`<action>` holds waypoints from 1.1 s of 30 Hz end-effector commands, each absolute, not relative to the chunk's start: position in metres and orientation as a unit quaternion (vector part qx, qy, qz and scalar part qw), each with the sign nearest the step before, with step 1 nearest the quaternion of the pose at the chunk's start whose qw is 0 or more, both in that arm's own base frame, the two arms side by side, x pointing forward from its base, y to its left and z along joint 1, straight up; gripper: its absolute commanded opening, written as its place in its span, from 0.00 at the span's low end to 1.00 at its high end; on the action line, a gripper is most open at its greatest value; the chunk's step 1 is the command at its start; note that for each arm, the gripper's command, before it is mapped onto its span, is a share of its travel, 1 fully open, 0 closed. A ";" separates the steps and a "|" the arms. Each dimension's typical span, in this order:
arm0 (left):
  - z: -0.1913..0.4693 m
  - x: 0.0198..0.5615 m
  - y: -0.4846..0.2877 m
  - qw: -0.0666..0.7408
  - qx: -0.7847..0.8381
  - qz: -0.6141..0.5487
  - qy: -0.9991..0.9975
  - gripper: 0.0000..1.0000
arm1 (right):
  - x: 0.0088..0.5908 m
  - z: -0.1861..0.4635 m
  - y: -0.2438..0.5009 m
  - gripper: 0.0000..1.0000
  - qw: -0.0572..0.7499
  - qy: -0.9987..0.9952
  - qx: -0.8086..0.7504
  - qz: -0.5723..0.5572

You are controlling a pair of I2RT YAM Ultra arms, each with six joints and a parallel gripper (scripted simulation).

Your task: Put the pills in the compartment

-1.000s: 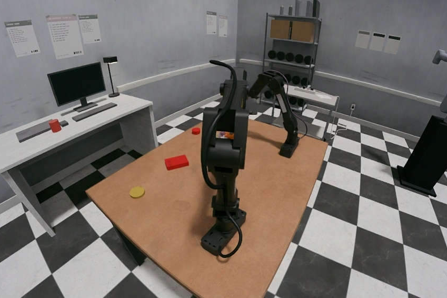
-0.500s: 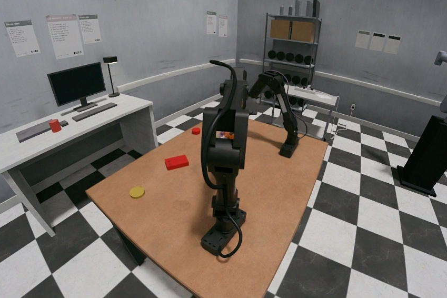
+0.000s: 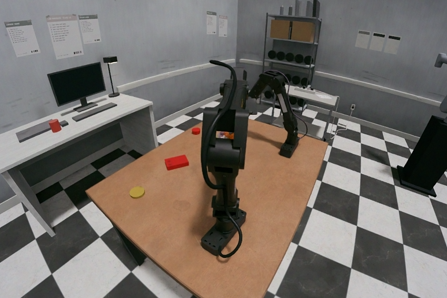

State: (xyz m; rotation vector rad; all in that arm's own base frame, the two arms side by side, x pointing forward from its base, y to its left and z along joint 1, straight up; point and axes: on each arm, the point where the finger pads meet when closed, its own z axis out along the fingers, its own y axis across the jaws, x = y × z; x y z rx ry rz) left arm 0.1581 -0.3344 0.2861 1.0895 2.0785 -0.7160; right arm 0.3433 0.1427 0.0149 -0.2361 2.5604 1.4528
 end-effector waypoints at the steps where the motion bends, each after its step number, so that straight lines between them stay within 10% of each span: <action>1: 0.298 0.158 -0.337 0.348 0.416 -0.283 0.791 1.00 | 0.352 0.037 0.140 0.36 0.187 0.840 -0.124 0.494; 33: 0.298 0.158 -0.337 0.348 0.416 -0.283 0.791 1.00 | 0.292 0.043 0.138 0.36 0.280 0.813 -0.167 0.482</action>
